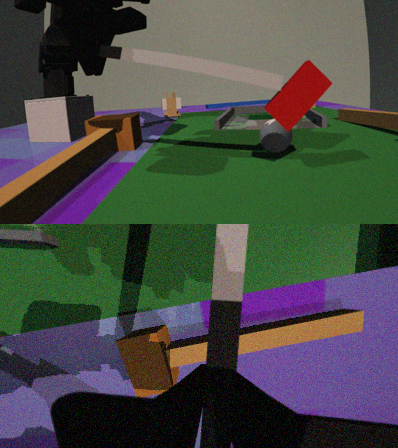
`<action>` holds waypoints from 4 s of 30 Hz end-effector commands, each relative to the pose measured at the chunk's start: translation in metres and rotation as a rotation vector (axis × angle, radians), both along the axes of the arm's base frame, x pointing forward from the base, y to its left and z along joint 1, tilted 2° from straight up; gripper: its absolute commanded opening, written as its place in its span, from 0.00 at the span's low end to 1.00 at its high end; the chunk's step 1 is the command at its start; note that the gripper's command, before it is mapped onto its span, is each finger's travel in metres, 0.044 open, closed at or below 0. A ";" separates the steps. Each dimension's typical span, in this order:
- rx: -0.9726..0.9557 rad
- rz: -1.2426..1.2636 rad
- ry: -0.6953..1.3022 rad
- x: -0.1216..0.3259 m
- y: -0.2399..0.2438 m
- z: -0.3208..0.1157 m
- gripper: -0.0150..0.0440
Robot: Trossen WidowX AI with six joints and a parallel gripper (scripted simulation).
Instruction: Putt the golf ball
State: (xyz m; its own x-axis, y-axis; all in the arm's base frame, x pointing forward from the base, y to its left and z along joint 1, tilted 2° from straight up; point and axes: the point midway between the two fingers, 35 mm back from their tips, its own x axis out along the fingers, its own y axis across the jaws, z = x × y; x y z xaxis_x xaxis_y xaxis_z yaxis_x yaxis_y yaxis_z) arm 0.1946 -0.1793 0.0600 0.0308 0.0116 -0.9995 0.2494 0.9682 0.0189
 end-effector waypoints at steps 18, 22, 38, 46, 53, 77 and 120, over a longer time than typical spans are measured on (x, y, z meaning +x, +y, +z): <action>0.000 -0.005 0.005 0.000 0.001 -0.033 0.25; 0.000 -0.005 0.005 0.000 0.001 -0.039 0.25; 0.000 -0.001 0.002 -0.001 -0.006 -0.038 0.25; -0.003 -0.005 0.006 -0.008 -0.028 -0.041 0.25; 0.004 -0.009 0.009 -0.009 -0.025 -0.042 0.25; 0.011 -0.005 0.001 0.028 0.107 -0.018 0.25; 0.009 -0.003 0.002 0.025 0.106 0.015 0.25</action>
State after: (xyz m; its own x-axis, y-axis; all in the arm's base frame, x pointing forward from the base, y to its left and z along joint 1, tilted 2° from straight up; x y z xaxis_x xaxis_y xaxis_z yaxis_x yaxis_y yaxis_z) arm 0.2195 -0.0733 0.0757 0.0262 0.0219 -0.9994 0.2525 0.9672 0.0278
